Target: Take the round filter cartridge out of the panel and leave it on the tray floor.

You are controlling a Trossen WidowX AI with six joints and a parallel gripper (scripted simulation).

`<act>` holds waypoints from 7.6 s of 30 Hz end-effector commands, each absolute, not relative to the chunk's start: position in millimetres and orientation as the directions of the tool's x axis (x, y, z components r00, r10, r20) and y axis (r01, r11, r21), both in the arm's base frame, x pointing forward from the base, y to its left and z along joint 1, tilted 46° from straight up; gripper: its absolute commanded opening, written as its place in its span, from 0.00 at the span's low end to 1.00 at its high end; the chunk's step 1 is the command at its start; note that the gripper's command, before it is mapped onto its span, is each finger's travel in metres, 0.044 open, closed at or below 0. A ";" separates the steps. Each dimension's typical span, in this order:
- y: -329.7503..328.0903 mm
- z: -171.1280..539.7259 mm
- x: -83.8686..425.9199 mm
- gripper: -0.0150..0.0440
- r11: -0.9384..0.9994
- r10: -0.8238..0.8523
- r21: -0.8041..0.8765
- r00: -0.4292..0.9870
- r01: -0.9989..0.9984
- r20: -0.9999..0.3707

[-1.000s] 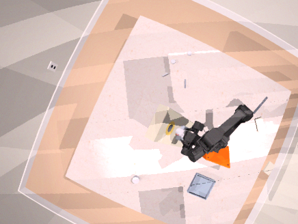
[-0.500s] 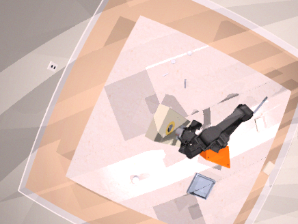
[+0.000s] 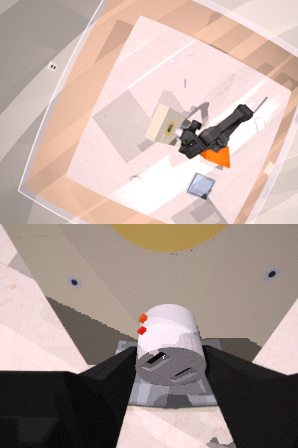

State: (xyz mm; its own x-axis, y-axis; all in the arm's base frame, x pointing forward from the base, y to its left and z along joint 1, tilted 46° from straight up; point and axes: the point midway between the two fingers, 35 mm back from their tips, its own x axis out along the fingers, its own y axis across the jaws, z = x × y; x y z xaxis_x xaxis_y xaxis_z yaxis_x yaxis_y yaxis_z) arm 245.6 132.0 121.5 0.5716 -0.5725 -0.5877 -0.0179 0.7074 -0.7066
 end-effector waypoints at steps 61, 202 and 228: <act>306.7 52.8 148.6 0.25 0.522 -0.399 -0.596 0.443 -0.610 -0.803; 243.1 -133.2 -67.1 1.00 -0.208 -0.265 0.103 -0.045 -0.973 -0.963; 243.1 -133.2 -67.1 1.00 -0.208 -0.265 0.103 -0.045 -0.973 -0.963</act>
State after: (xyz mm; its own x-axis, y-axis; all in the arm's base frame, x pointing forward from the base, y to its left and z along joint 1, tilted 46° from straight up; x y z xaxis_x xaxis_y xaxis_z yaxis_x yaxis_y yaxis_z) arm -67.1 243.7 -133.1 -0.0451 -0.2639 -0.9635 -0.9726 -0.2084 0.1026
